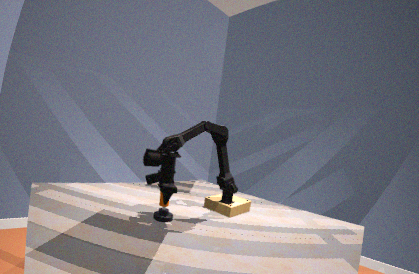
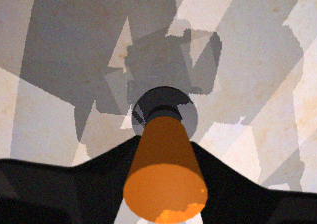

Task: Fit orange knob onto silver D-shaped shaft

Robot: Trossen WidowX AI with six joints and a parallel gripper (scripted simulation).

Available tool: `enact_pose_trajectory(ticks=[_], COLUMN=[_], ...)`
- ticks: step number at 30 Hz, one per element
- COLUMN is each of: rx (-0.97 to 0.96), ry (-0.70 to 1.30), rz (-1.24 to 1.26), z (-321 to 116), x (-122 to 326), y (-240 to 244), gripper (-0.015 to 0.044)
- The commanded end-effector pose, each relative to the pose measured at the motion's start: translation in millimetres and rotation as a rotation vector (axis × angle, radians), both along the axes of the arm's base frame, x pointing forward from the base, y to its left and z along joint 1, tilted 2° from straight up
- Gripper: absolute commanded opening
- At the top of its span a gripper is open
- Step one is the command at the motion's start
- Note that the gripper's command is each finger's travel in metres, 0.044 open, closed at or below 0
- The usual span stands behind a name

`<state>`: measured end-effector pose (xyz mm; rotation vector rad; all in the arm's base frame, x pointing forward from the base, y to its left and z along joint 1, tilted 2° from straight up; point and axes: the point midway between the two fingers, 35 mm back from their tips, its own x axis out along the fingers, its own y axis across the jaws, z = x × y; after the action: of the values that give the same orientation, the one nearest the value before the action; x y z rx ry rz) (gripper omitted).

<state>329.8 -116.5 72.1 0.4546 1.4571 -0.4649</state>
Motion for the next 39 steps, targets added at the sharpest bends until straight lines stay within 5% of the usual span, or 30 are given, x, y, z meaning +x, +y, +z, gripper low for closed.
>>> enact_pose_trajectory(ticks=[1,39], rx=[0.003,-0.009], ry=[-0.001,0.004], rz=[0.010,0.219], z=[-2.3,-2.1], x=[0.0,0.1], y=[0.4,0.3], gripper=[0.0000,0.0000])
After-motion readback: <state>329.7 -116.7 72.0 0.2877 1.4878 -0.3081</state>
